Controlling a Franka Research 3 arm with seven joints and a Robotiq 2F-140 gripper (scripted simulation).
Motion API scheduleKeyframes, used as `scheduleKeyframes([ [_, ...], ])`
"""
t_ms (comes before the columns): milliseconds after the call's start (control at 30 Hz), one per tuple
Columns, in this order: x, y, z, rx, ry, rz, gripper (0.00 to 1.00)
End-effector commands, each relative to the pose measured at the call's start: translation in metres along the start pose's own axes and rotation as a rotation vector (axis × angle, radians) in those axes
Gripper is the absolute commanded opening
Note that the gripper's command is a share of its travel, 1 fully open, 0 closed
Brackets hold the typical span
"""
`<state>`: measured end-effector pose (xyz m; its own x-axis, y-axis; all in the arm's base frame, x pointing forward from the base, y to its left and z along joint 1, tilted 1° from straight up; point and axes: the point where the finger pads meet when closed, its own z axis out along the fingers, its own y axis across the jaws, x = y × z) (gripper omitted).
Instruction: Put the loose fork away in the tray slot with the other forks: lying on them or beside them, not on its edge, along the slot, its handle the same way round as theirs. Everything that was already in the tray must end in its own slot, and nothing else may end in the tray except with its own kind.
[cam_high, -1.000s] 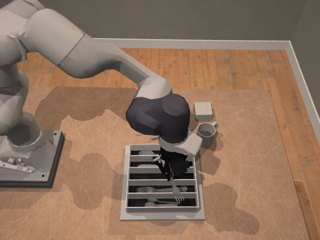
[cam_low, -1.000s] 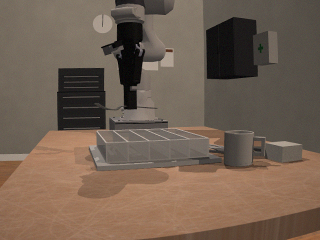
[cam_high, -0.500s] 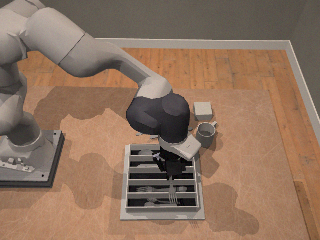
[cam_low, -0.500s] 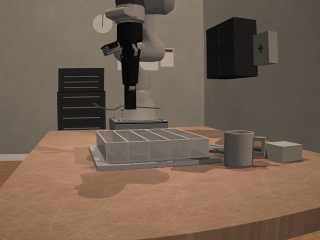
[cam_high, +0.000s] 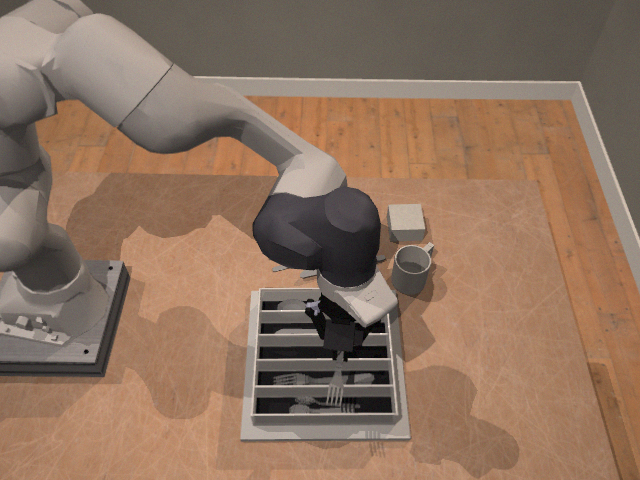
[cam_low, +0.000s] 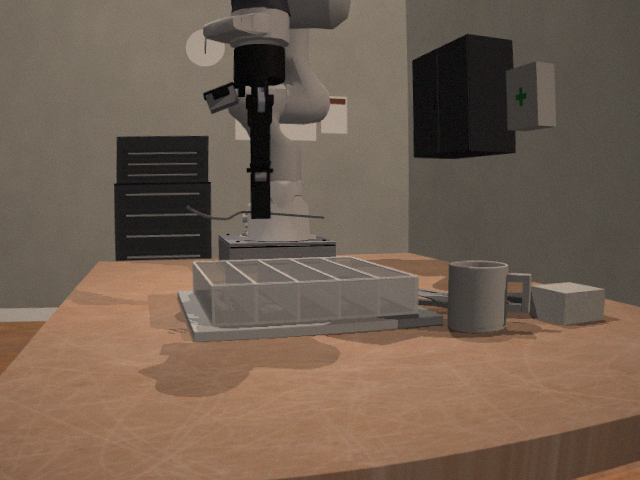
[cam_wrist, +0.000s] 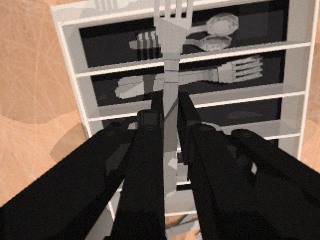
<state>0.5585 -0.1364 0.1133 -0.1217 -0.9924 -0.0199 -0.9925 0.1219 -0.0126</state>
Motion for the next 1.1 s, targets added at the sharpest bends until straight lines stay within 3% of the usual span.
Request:
scheduleKeyframes([
  [0,-0.0009,0.0003,0.0003,-0.004,0.009,0.137,0.13],
  [1067,-0.0007,-0.0003,-0.0005,0.0,0.01,0.678,0.13],
])
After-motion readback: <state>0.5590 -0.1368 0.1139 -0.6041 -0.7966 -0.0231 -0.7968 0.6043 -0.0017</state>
